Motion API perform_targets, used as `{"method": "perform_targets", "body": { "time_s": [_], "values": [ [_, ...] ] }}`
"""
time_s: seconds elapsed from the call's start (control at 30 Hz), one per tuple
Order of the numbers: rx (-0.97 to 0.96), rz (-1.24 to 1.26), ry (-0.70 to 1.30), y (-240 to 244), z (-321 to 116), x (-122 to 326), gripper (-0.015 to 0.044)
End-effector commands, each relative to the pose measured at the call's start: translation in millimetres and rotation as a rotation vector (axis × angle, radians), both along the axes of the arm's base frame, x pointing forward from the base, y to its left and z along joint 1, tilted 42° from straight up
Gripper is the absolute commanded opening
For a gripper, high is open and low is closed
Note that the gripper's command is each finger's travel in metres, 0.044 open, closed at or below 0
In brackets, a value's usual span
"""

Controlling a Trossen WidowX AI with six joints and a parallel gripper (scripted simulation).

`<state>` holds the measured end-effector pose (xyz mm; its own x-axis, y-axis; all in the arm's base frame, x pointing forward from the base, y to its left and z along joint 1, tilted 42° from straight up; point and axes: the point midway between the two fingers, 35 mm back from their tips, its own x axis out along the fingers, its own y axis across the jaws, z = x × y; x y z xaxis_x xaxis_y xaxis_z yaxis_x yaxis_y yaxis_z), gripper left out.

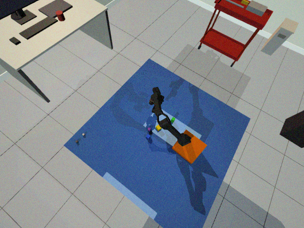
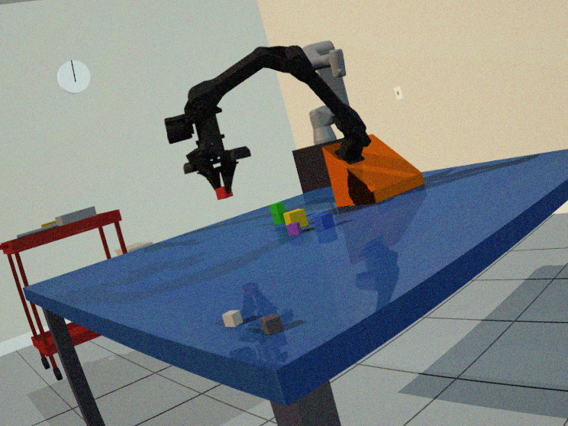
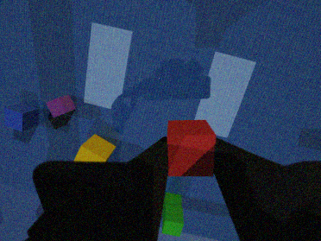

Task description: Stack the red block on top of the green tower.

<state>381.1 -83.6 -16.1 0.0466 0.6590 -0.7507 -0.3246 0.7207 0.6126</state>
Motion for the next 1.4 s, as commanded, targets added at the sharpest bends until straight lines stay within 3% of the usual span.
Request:
{"method": "perform_targets", "body": {
  "time_s": [0.0, 1.1, 1.37],
  "values": [
    [-0.009, 0.001, 0.004, -9, -5, -14, 0.0000],
    [-0.008, 0.003, 0.013, -33, -37, -172, 0.0000],
    [-0.007, 0.003, 0.013, -25, -45, -174, 0.0000]
  ]
}}
